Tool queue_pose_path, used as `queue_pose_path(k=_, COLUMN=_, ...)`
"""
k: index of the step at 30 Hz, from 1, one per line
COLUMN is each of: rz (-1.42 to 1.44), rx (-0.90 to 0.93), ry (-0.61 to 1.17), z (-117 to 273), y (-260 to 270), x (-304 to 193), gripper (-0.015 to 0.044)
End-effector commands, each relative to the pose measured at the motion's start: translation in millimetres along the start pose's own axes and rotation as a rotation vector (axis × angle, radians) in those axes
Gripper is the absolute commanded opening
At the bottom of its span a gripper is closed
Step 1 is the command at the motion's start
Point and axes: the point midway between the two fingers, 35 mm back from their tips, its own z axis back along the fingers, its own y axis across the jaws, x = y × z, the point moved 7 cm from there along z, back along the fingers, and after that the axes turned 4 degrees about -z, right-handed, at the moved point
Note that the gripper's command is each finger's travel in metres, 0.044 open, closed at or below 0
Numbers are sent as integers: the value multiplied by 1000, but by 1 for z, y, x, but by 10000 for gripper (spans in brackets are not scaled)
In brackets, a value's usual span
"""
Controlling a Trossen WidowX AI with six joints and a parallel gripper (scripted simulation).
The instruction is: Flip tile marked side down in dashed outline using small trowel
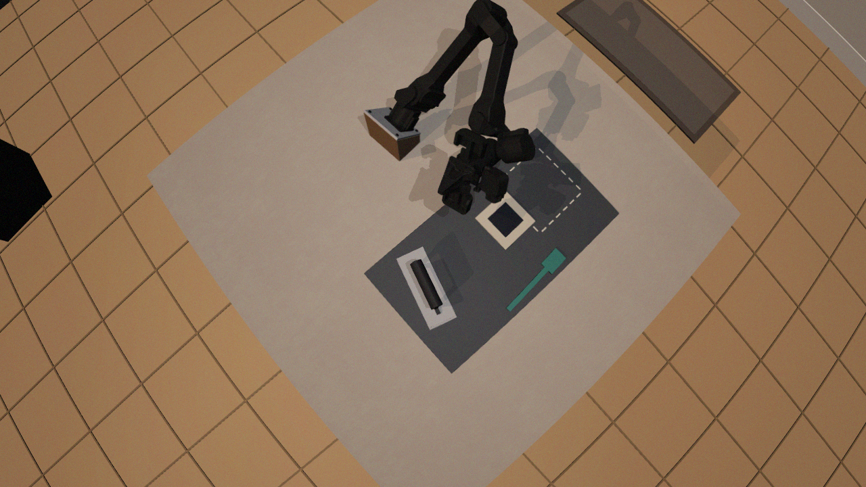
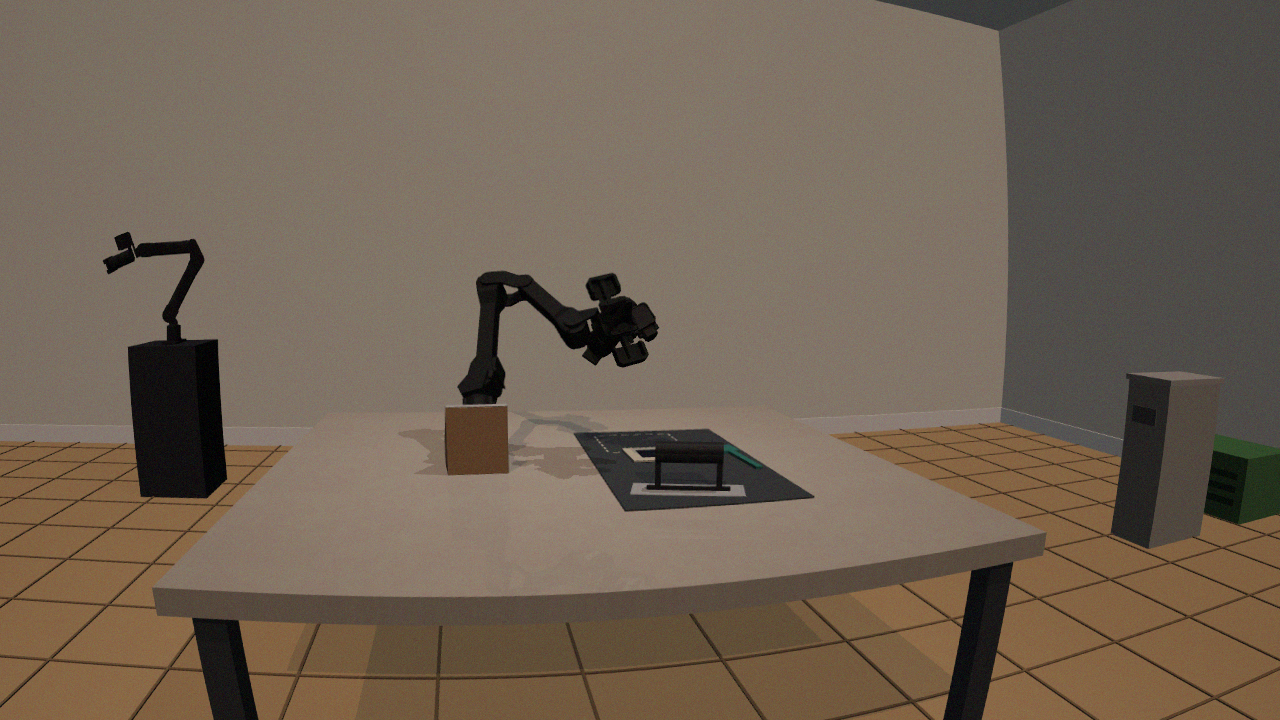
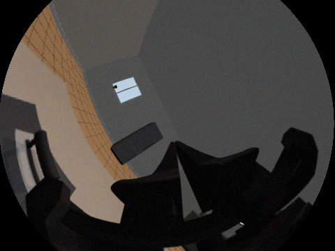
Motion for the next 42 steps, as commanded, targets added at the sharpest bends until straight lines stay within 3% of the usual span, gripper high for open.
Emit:
queue_pose_path(k=1, rz=0, rx=0, ry=0, z=0, y=0, x=0, gripper=0)
queue_pose_path(k=7, rz=0, rx=0, ry=0, z=0, y=0, x=0, gripper=0)
queue_pose_path(k=11, rz=0, rx=0, ry=0, z=0, y=0, x=0, gripper=100)
queue_pose_path(k=32, rz=0, rx=0, ry=0, z=0, y=0, x=0, gripper=100)
queue_pose_path(k=36, rz=0, rx=0, ry=1, z=0, y=0, x=0, gripper=0)
queue_pose_path(k=42, rz=0, rx=0, ry=1, z=0, y=0, x=0, gripper=0)
